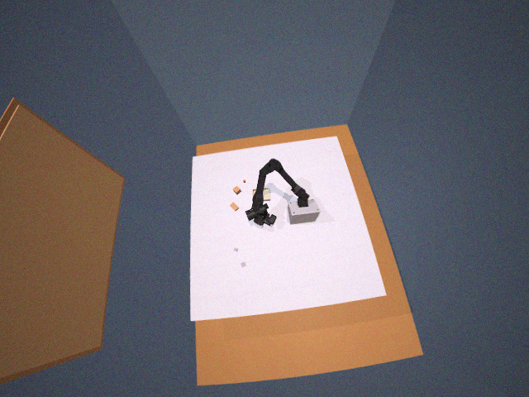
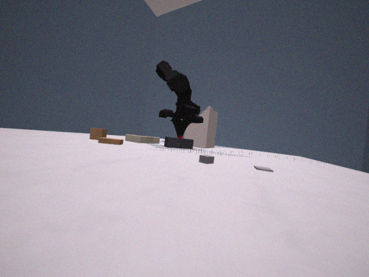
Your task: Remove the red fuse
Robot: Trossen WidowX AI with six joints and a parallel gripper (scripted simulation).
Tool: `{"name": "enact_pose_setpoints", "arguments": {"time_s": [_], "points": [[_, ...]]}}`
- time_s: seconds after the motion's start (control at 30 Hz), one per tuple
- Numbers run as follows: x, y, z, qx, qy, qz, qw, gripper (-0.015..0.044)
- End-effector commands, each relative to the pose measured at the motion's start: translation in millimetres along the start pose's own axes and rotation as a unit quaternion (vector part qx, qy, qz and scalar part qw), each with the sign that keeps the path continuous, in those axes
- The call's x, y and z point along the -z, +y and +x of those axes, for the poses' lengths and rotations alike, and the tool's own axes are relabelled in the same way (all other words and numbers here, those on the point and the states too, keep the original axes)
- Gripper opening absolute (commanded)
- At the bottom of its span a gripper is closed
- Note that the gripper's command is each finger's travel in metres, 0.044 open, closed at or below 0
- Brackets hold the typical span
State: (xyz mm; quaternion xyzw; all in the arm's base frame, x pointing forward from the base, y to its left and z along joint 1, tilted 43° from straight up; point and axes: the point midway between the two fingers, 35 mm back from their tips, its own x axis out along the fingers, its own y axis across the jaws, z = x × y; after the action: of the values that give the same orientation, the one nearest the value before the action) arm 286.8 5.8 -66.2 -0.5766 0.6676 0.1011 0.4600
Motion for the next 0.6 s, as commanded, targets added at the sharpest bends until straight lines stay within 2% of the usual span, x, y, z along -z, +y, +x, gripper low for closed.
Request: {"name": "enact_pose_setpoints", "arguments": {"time_s": [0.0, 0.57], "points": [[-0.6, 0.4, -2.6, -0.001, -0.002, 0.002, 1.0, 0.0], [-0.7, 0.3, -10.9, -0.001, -0.002, 0.001, 1.0, 0.0]]}}
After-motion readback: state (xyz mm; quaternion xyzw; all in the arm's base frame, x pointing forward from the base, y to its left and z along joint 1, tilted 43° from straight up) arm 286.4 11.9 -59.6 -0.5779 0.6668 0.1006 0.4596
